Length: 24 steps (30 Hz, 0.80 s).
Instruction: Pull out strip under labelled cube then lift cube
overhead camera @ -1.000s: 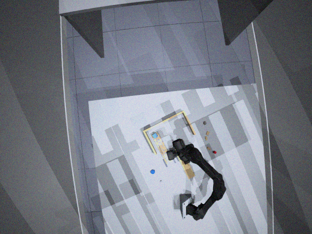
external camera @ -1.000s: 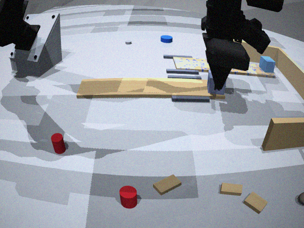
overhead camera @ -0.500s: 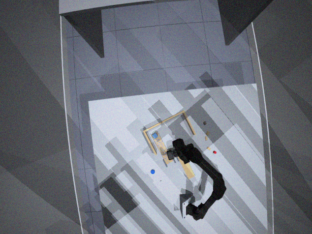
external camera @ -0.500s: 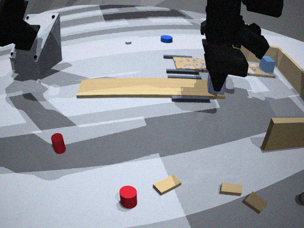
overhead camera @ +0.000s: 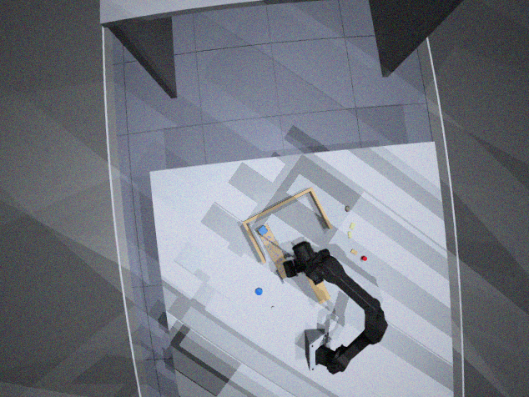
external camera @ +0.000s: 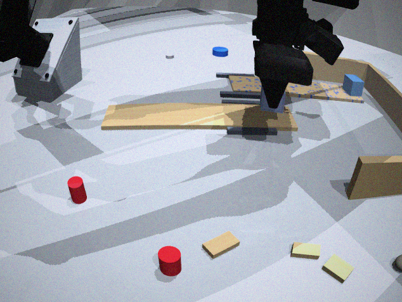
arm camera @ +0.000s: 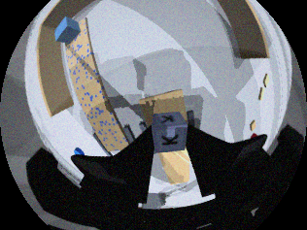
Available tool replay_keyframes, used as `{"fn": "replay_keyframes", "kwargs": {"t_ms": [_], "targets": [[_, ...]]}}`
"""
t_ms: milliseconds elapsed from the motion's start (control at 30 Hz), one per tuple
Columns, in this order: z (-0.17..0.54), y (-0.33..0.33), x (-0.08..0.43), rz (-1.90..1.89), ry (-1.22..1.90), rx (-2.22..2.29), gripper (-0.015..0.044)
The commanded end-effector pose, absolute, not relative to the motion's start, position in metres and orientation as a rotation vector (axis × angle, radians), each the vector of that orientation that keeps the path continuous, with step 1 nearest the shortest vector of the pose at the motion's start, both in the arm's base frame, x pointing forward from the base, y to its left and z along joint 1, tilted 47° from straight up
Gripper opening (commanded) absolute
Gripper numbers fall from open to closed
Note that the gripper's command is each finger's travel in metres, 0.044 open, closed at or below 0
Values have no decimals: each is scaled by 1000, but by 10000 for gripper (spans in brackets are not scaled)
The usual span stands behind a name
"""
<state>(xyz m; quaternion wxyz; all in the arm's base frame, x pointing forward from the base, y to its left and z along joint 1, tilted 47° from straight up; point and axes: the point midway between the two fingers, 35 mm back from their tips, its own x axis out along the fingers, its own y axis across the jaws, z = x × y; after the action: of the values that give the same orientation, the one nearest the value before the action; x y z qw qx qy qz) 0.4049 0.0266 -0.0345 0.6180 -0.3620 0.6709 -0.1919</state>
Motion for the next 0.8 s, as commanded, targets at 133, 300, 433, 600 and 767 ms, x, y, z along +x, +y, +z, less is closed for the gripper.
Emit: {"fn": "replay_keyframes", "kwargs": {"t_ms": [133, 300, 433, 600, 767], "targets": [[-17, 42, 371, -436, 1543, -833, 0], [-14, 44, 364, -437, 1543, -834, 0], [-13, 44, 356, -436, 1543, -834, 0], [-13, 43, 339, -436, 1544, -835, 0], [-12, 41, 321, -436, 1545, -835, 0]]}}
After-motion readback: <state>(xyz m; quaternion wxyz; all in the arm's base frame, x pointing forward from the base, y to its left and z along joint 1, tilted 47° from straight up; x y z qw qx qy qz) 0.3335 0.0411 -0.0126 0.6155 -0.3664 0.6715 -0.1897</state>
